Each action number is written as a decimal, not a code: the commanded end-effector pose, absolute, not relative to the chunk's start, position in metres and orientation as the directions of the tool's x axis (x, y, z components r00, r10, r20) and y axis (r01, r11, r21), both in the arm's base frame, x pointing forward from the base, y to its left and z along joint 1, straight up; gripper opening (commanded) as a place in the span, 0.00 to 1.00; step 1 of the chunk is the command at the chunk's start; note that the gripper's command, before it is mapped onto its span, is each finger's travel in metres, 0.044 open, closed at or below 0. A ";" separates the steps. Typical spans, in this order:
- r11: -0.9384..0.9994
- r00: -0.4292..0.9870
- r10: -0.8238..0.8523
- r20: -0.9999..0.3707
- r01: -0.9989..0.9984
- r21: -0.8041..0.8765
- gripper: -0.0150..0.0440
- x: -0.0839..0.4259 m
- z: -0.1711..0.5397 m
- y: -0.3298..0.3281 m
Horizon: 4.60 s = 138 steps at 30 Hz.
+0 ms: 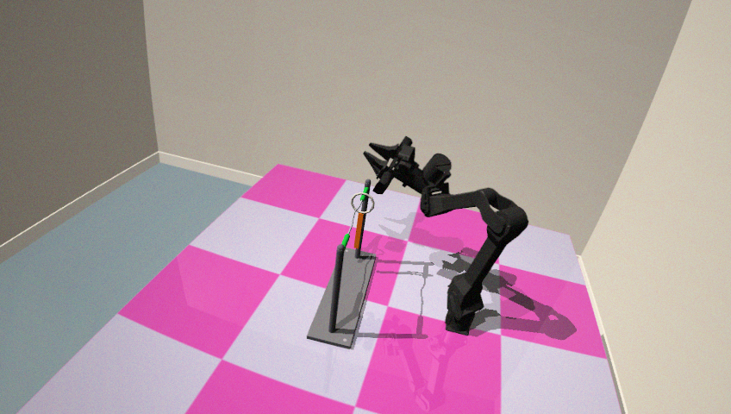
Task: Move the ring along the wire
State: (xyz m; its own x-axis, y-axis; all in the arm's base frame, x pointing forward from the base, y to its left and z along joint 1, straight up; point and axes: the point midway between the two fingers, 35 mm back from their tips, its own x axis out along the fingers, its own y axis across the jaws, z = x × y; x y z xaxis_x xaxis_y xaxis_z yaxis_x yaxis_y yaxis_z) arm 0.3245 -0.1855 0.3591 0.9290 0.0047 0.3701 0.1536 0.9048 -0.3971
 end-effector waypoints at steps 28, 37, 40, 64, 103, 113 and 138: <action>0.985 0.990 0.099 -0.099 -0.083 0.150 0.53 0.211 0.070 -0.119; 0.994 0.991 0.087 -0.103 -0.079 0.075 0.53 0.235 0.086 -0.120; 0.996 0.992 0.082 -0.099 -0.078 0.047 0.53 0.244 0.095 -0.118; 0.997 0.994 0.071 -0.079 -0.072 -0.011 0.53 0.281 0.117 -0.112; 0.997 0.995 0.071 -0.073 -0.072 -0.010 0.53 0.336 0.112 -0.106; 0.997 0.995 0.071 -0.073 -0.072 -0.010 0.53 0.336 0.112 -0.106; 0.997 0.994 0.076 -0.074 -0.077 -0.012 0.00 0.335 0.112 -0.105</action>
